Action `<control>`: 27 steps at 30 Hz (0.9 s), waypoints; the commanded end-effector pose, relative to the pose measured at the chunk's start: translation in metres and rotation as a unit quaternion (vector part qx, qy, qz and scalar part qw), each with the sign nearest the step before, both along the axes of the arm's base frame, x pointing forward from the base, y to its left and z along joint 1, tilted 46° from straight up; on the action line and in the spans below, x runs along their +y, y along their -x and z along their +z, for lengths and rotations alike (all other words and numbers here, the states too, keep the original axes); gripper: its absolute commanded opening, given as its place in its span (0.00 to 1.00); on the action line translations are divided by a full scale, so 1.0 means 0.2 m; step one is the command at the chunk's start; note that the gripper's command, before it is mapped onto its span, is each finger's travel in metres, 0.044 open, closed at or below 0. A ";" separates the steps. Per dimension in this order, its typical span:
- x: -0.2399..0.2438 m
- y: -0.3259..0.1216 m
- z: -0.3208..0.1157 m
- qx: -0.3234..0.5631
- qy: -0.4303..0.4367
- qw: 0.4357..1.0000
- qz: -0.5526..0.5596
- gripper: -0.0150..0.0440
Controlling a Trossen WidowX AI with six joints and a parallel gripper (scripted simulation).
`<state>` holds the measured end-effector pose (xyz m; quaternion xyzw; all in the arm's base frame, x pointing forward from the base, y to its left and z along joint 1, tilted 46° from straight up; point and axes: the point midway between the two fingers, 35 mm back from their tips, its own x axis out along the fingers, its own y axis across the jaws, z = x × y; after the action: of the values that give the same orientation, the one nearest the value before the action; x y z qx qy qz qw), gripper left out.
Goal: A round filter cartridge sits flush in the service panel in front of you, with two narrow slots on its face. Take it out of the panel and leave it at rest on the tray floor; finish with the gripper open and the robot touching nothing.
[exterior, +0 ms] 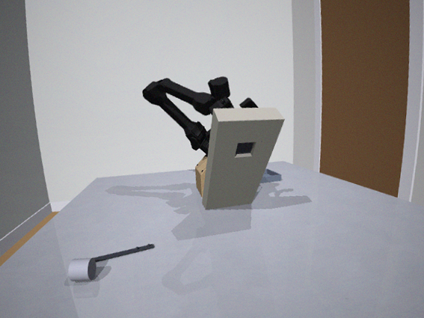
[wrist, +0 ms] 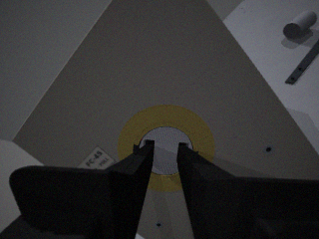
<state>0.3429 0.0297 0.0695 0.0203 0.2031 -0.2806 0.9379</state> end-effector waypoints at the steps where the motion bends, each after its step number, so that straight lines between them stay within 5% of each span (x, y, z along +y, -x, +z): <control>1: -0.01 -0.02 -0.01 0.002 -0.009 1.000 -0.003 0.25; 27: 0.15 0.31 0.10 -0.002 -0.016 1.000 -0.007 0.25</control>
<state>0.2854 0.0627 0.0918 0.0357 0.2089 -0.2839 0.9351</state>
